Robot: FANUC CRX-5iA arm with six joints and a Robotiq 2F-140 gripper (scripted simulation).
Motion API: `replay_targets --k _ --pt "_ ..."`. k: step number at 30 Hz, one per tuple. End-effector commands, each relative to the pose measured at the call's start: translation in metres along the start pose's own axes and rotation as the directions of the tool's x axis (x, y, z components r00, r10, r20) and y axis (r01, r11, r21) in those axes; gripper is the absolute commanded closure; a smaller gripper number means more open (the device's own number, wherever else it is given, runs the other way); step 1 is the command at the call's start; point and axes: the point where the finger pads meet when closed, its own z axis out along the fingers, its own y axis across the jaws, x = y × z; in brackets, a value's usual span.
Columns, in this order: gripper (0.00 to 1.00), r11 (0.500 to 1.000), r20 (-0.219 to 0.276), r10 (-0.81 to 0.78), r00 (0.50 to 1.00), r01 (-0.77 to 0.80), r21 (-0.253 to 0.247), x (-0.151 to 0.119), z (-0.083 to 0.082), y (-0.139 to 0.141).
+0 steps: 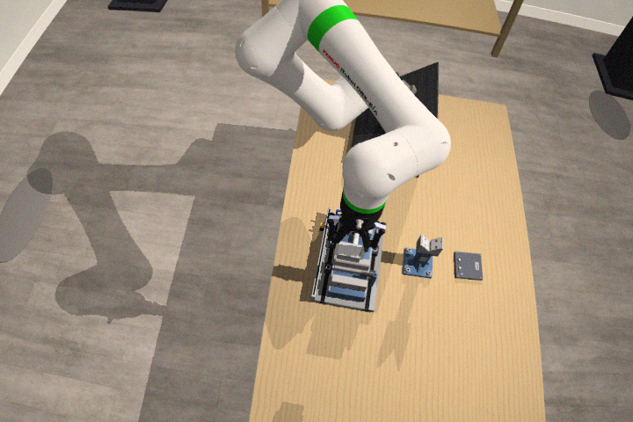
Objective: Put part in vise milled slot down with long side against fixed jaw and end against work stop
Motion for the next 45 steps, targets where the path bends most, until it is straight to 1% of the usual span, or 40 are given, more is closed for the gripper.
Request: replay_targets --k 1,13,15,29,45 --pt "1.0 1.0 0.001 0.0 1.0 0.0 0.0 0.0 0.005 0.0" --pt "1.0 1.0 0.001 0.0 1.0 0.0 0.0 -0.001 0.03 0.0" --pt "1.0 1.0 0.001 0.0 1.0 0.0 0.0 -0.001 0.03 0.0" --pt "1.0 1.0 0.001 0.0 1.0 0.0 0.0 -0.002 0.056 0.0" --pt "1.0 1.0 0.001 0.0 1.0 0.0 0.0 -0.002 0.069 0.0"
